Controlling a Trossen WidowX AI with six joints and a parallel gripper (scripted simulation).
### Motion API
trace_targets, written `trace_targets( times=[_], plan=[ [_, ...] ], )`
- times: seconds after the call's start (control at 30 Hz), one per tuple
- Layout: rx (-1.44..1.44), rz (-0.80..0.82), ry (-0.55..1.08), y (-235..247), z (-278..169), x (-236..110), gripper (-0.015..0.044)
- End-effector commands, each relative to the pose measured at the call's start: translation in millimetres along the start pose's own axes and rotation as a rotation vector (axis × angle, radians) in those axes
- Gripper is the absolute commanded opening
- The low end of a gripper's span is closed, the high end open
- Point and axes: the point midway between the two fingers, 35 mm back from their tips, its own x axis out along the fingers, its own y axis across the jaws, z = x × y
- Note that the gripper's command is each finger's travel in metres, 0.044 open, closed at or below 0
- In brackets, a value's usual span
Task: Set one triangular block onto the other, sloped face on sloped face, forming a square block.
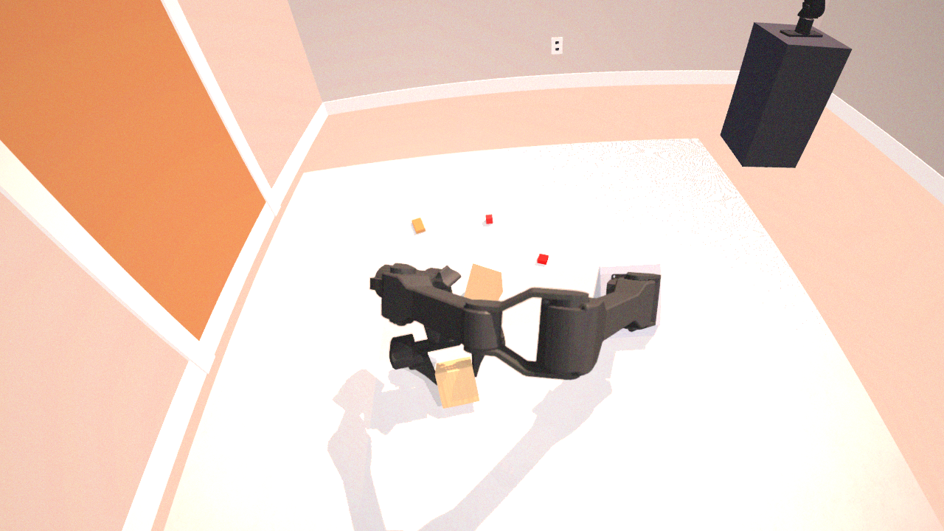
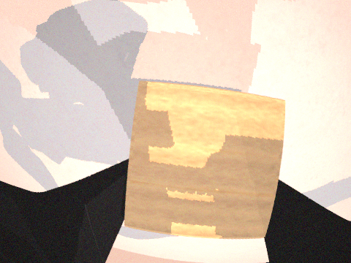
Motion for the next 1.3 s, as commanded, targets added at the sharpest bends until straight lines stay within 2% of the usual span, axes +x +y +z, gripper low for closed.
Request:
trace_targets(
  times=[0.0, 0.43, 0.73, 1.27],
  plan=[
    [0.003, 0.018, -0.015, 2.6, -7.9, -19.9, 0.0000],
    [0.058, 0.043, -0.026, -2.4, -32.1, -72.1, 0.0000],
    [0.077, 0.032, -0.032, -2.8, -30.7, -69.1, 0.0000],
    [0.376, -0.112, -0.341, -6.0, -39.1, -58.7, 0.0000]
  ],
)
